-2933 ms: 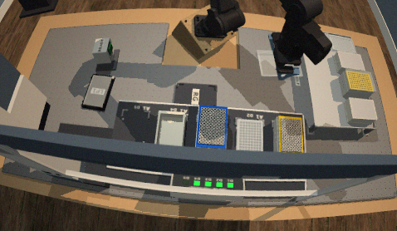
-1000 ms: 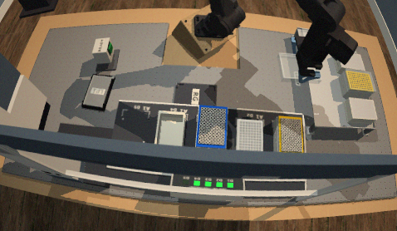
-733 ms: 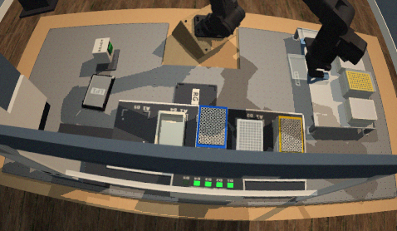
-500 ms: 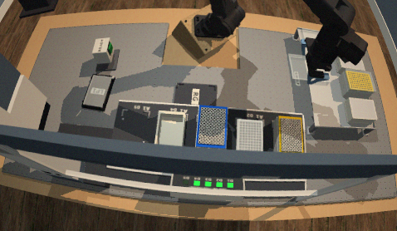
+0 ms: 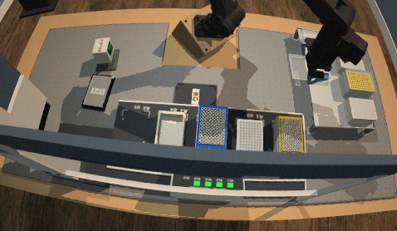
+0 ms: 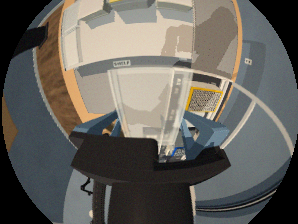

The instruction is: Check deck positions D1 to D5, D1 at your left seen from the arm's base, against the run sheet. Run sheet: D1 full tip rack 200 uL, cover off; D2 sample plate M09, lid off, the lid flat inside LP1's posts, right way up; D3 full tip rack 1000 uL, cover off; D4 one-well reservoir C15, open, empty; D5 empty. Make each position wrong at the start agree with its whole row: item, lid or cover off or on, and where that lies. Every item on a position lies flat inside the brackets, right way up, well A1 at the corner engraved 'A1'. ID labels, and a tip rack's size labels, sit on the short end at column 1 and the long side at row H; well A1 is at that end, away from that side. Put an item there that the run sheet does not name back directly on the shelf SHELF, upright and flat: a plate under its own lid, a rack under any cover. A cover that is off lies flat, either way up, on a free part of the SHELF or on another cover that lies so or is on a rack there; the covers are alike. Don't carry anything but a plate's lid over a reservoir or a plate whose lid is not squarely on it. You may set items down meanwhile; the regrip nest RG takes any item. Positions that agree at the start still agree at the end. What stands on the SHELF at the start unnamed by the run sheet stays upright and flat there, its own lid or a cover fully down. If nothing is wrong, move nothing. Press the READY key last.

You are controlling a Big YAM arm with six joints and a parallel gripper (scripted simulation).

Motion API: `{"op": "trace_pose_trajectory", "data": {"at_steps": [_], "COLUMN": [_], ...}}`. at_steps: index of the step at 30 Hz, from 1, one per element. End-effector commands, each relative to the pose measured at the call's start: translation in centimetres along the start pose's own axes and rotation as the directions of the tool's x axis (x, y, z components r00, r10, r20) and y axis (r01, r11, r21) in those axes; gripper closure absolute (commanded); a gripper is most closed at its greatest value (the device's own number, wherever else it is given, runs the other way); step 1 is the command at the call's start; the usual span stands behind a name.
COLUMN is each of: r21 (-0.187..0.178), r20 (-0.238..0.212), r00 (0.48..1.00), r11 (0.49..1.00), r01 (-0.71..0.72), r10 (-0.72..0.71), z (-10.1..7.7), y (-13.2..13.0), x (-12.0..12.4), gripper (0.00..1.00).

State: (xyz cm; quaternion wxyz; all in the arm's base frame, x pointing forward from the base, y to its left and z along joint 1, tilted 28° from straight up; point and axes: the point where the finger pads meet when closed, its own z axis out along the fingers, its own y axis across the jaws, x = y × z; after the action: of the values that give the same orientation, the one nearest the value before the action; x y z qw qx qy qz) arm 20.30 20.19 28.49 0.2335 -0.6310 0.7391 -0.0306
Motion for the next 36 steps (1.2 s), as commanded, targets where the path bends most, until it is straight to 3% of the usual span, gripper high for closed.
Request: {"op": "trace_pose_trajectory", "data": {"at_steps": [1, 17, 18, 21, 23, 28, 34, 36], "r21": [0.059, 0.059, 0.026, 0.028, 0.014, 0.019, 0.010, 0.013], "r20": [0.083, 0.083, 0.044, 0.049, 0.026, 0.043, 0.026, 0.041], "r00": [0.996, 0.996, 0.999, 0.999, 1.000, 0.999, 1.000, 0.999], "r11": [0.998, 0.998, 1.000, 1.000, 1.000, 1.000, 1.000, 1.000], "r01": [-0.031, -0.031, -0.011, -0.012, -0.008, -0.013, -0.009, -0.014], "r10": [0.026, 0.026, 0.010, 0.011, 0.007, 0.012, 0.008, 0.013], "z": [-3.1, -3.1, -1.1, -1.6, -1.1, -1.7, -0.9, -1.5], "y": [-2.0, -2.0, 0.2, 0.5, 2.0, 4.0, 7.4, 7.6], "x": [-1.9, -1.9, -0.6, -0.8, -0.2, -0.7, -0.2, -0.7], "gripper": [1.00, 1.00, 1.00, 1.00, 1.00, 1.00, 1.00, 1.00]}}
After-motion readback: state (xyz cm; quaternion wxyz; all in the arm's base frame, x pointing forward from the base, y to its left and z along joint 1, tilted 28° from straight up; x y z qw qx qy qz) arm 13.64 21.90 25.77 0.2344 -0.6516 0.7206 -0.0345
